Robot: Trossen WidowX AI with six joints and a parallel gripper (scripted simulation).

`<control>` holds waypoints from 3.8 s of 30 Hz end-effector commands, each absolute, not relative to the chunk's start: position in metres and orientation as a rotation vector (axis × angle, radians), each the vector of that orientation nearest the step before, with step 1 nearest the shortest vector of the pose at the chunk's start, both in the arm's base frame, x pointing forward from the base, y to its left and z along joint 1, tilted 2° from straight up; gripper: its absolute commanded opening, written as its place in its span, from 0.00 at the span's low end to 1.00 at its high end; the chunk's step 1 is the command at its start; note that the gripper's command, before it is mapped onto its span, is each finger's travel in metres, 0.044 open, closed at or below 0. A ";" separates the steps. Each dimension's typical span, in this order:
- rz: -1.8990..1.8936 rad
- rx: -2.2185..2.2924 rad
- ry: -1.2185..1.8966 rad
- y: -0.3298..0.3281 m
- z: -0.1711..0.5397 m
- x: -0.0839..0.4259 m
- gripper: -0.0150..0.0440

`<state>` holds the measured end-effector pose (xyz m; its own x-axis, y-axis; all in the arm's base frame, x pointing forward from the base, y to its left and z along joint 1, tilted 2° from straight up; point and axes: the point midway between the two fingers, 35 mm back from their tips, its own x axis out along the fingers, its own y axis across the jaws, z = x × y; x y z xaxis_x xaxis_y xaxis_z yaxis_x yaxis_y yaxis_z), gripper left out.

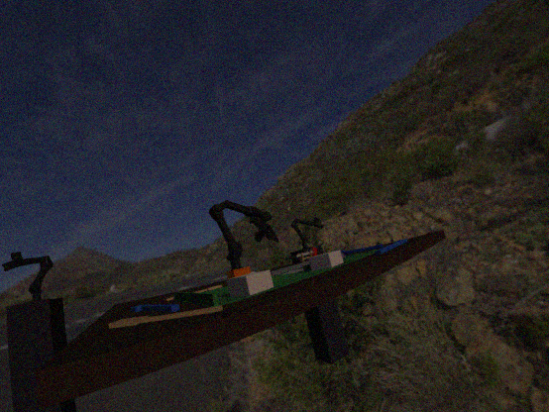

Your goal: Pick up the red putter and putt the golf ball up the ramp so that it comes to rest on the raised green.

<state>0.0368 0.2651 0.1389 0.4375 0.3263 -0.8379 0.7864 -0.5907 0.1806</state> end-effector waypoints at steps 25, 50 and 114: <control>-2.969 2.288 -1.669 0.238 0.062 0.205 1.00; -2.968 2.288 -1.669 0.238 0.023 0.207 1.00; -2.964 2.294 -1.661 0.239 0.091 0.208 0.25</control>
